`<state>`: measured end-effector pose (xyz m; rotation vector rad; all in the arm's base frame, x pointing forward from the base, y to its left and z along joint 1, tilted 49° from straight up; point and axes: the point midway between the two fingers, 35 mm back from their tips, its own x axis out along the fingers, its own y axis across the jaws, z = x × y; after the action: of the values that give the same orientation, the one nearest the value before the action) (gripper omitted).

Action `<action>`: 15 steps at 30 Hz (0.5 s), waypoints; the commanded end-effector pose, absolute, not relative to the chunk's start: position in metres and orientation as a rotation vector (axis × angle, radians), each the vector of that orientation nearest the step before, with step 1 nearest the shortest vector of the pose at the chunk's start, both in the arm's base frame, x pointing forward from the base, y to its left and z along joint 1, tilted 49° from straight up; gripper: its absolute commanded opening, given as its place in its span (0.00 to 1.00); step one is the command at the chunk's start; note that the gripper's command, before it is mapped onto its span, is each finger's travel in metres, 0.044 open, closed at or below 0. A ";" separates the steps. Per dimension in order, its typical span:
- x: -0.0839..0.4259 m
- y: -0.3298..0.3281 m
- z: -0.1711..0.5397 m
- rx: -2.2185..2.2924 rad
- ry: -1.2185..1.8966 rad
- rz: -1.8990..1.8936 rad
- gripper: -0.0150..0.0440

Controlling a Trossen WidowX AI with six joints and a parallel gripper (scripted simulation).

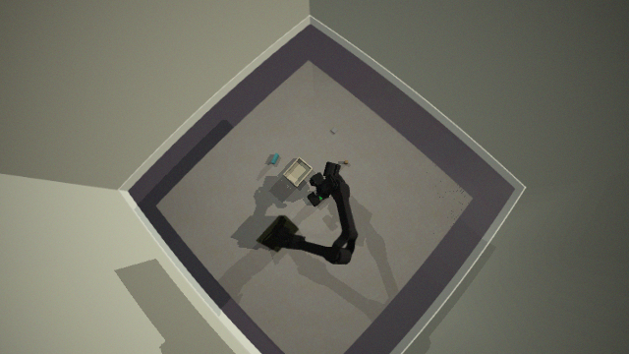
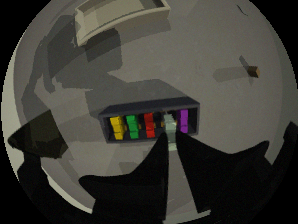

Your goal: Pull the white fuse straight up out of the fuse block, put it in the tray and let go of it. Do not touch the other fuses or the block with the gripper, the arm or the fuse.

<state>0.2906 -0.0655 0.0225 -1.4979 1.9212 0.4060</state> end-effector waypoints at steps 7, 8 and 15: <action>0.292 -0.061 0.027 -1.491 1.918 0.401 0.25; 0.292 -0.061 0.027 -1.492 1.918 0.401 0.25; 0.293 -0.057 0.031 -1.492 1.918 0.402 0.25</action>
<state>0.2911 -0.0600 0.0275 -1.4987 1.9229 0.4066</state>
